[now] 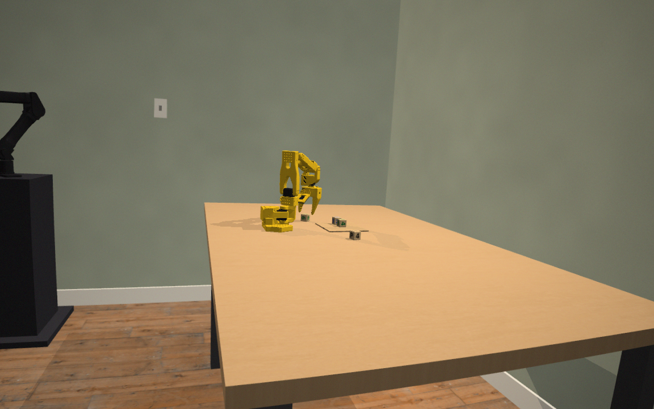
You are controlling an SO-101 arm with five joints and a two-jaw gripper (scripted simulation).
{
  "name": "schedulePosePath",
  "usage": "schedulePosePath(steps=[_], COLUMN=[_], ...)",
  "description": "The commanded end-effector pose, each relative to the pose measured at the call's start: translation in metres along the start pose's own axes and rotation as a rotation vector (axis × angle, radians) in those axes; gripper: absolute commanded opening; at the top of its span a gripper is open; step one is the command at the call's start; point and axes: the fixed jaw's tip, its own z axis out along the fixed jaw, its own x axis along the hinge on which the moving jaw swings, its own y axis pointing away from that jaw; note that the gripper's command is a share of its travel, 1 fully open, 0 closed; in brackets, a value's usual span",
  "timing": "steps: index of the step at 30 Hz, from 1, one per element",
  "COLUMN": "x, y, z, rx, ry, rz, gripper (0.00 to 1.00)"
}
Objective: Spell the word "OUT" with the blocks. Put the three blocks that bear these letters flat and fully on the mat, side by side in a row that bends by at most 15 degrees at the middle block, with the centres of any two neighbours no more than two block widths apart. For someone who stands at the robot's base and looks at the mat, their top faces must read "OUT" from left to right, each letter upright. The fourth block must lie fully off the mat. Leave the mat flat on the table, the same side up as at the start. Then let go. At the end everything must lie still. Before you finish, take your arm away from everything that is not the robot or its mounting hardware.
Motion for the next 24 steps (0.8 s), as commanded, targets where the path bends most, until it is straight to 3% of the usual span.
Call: schedulePosePath(steps=[1, 24], x=[0.0077, 0.0072], y=[-0.0013, -0.0014], z=[-0.0021, 0.0075], rx=[0.005, 0.005], ry=[0.059, 0.059], rz=[-0.008, -0.008], gripper=[0.32, 0.32])
